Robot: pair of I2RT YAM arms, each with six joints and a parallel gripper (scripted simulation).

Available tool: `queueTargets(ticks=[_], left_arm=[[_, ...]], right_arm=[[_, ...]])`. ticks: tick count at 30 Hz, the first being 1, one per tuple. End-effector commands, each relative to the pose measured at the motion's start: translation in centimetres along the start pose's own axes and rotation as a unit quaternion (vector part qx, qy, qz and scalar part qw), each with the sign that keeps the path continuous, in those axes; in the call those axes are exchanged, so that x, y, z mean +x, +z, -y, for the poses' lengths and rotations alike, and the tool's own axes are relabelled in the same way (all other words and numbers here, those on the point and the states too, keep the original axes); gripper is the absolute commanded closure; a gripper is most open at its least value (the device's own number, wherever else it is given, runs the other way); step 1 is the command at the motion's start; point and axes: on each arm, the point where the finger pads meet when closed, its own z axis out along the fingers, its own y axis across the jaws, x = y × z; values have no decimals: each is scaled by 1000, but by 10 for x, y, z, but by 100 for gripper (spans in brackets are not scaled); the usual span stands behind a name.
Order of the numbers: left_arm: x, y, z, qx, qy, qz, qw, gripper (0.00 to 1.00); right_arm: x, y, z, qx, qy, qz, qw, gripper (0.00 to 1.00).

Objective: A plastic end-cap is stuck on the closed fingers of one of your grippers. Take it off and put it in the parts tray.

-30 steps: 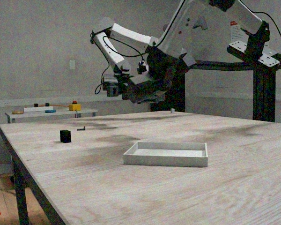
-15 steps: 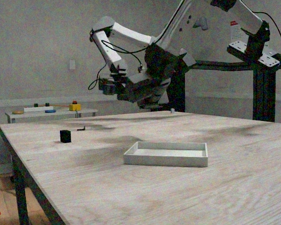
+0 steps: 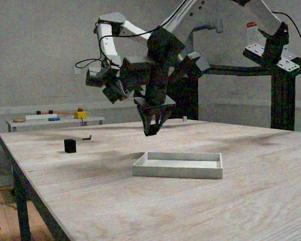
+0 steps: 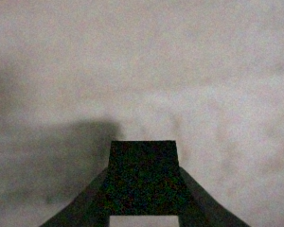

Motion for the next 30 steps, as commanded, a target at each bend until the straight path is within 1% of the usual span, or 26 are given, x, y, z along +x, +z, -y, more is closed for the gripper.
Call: queueTargets(ticks=[1,4,9,10,12,14,18,21,23,25,28,29,30], left_arm=[[39,-42,-40,-60,-43,-139,987,72],[61,-58,-49,-78,-73,-203,973,72],[116,-75,-40,-78,-131,-312,938,72],[123,-77,-38,-75,-135,-328,932,72],[135,-67,-31,-57,-128,-349,927,72],[135,-67,-31,-57,-128,-349,927,72],[168,-57,-19,-27,-131,-374,918,72],[179,-52,-15,-20,-138,-379,915,72],[180,-50,-15,-22,-146,-373,916,72],[176,-61,-23,-34,-146,-372,916,72],[176,-48,-23,-32,-142,-372,917,72],[176,-44,-22,-33,-142,-372,917,72],[176,-44,-22,-33,-142,-372,917,72]], right_arm=[[-3,19,-9,-39,-112,-70,991,100],[-18,29,-11,-50,-179,-83,979,100],[-39,42,-19,-72,-285,-104,950,100],[-44,45,-21,-76,-304,-107,944,100],[-53,49,-24,-81,-334,-110,932,100],[-53,49,-24,-81,-334,-110,932,100],[-69,57,-29,-88,-380,-111,914,100],[-76,59,-31,-88,-391,-108,910,100],[-83,61,-30,-82,-390,-98,912,100],[-82,59,-26,-79,-386,-98,914,100],[-81,61,-25,-79,-386,-98,914,100],[-88,57,-24,-74,-390,-94,913,100],[-88,57,-24,-74,-390,-94,913,100]])
